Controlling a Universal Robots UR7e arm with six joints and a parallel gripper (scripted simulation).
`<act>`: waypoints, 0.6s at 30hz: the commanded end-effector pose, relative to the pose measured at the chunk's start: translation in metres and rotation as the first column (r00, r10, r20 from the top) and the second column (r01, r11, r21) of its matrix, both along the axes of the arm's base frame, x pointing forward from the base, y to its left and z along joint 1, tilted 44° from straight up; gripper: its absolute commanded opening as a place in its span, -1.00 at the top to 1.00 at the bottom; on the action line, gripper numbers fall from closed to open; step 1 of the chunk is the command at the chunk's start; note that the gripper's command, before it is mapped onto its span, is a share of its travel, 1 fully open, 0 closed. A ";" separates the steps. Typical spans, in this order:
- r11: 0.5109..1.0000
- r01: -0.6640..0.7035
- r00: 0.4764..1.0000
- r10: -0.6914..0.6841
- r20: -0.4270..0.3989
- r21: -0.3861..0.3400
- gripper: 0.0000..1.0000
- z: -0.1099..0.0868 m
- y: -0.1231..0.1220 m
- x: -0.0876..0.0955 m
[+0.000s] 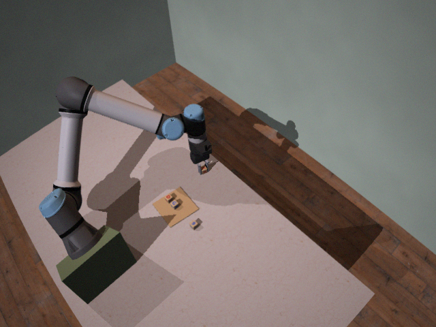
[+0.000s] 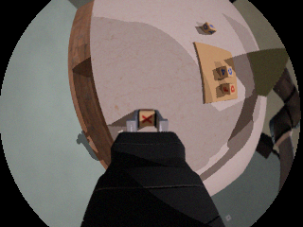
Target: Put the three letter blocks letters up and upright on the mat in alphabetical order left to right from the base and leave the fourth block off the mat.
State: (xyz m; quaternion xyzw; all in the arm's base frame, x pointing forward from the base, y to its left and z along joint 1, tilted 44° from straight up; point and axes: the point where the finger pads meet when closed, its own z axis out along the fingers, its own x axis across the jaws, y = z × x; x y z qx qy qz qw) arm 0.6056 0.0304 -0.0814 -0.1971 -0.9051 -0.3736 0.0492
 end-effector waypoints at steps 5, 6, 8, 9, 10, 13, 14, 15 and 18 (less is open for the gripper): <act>1.000 0.001 1.000 -0.001 0.001 -0.001 0.01 0.016 -0.015 -0.001; 1.000 0.001 1.000 -0.001 0.001 -0.001 0.01 0.020 -0.020 -0.001; 1.000 0.001 1.000 -0.001 0.001 -0.001 0.01 0.031 -0.030 -0.002; 1.000 0.001 1.000 -0.001 0.001 -0.001 0.01 0.036 -0.035 -0.003; 1.000 0.001 1.000 -0.001 0.001 -0.001 0.01 0.042 -0.041 -0.003; 1.000 0.001 1.000 -0.001 0.001 -0.001 0.01 0.057 -0.056 -0.004; 1.000 0.001 1.000 -0.001 0.001 -0.001 0.01 0.057 -0.056 -0.004; 1.000 0.001 1.000 -0.001 0.001 -0.001 0.01 0.057 -0.056 -0.004; 1.000 0.001 1.000 -0.001 0.001 -0.001 0.01 0.067 -0.066 -0.005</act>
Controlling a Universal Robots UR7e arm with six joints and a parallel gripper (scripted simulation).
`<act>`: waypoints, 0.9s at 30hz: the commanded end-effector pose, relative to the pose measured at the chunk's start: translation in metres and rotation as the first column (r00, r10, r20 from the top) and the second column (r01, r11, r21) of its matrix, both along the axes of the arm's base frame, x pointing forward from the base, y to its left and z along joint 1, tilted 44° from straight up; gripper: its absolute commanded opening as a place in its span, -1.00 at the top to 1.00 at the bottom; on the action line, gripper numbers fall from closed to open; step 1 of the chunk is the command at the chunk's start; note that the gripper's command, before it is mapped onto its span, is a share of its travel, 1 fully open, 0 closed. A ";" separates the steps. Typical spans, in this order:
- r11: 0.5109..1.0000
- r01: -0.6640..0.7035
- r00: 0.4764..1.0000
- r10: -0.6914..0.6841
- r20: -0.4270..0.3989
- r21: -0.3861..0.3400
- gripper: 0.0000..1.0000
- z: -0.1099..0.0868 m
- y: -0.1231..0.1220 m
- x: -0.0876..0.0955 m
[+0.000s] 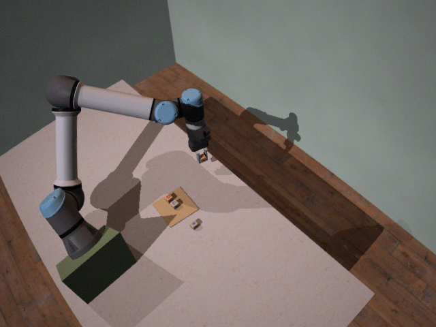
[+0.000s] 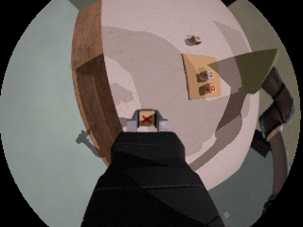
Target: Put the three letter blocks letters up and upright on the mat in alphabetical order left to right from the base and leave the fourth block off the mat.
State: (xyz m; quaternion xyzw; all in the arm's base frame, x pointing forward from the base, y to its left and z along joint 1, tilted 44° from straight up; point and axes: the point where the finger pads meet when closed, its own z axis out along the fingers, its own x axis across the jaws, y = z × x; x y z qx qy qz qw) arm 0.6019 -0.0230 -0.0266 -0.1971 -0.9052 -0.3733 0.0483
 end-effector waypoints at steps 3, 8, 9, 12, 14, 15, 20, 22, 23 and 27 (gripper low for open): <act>1.000 0.000 1.000 0.000 0.000 0.000 0.01 0.017 -0.016 -0.002; 1.000 0.000 1.000 0.000 0.000 0.000 0.01 0.017 -0.017 -0.002; 1.000 0.000 1.000 0.000 0.000 0.000 0.01 0.017 -0.017 -0.002; 1.000 0.000 1.000 0.000 0.000 0.000 0.01 0.017 -0.017 -0.002; 1.000 0.000 1.000 0.000 0.000 0.000 0.01 0.017 -0.017 -0.002; 1.000 0.000 1.000 0.000 0.000 0.000 0.01 0.017 -0.017 -0.002; 1.000 -0.011 1.000 0.011 0.011 -0.004 0.01 0.012 -0.025 -0.016; 1.000 -0.021 1.000 0.021 0.021 -0.007 0.01 0.008 -0.032 -0.029; 1.000 -0.027 0.999 0.027 0.027 -0.009 0.01 0.006 -0.036 -0.037; 0.998 -0.059 0.996 0.060 0.058 -0.018 0.01 -0.006 -0.052 -0.079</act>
